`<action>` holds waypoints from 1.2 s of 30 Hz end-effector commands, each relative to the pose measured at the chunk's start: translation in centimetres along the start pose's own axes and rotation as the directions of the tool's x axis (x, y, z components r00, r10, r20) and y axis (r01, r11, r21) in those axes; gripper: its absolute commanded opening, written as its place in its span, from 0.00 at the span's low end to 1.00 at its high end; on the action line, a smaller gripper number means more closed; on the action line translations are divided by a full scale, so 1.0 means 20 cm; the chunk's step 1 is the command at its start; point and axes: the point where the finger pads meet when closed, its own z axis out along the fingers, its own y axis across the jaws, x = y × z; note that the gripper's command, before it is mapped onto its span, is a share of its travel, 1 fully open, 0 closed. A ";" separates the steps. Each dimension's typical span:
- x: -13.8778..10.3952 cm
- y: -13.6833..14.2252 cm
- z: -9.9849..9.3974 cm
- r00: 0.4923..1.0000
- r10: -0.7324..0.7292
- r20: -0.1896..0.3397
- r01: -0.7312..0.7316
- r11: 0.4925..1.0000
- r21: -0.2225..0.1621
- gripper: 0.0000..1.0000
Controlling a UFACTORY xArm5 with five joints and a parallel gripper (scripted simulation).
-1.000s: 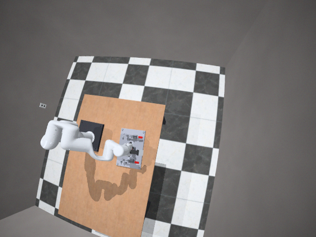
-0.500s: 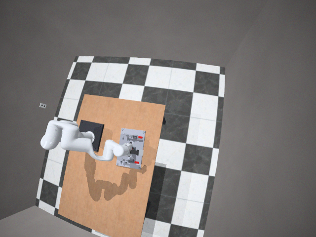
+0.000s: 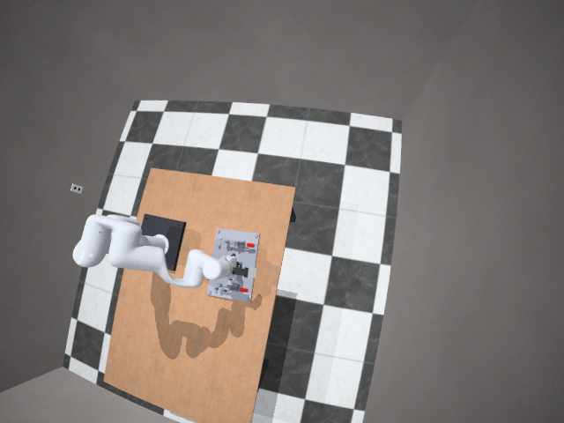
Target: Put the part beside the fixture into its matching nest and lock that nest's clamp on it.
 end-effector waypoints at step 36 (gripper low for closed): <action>0.15 0.00 0.03 1.000 0.000 -0.005 0.000 1.000 0.000 0.00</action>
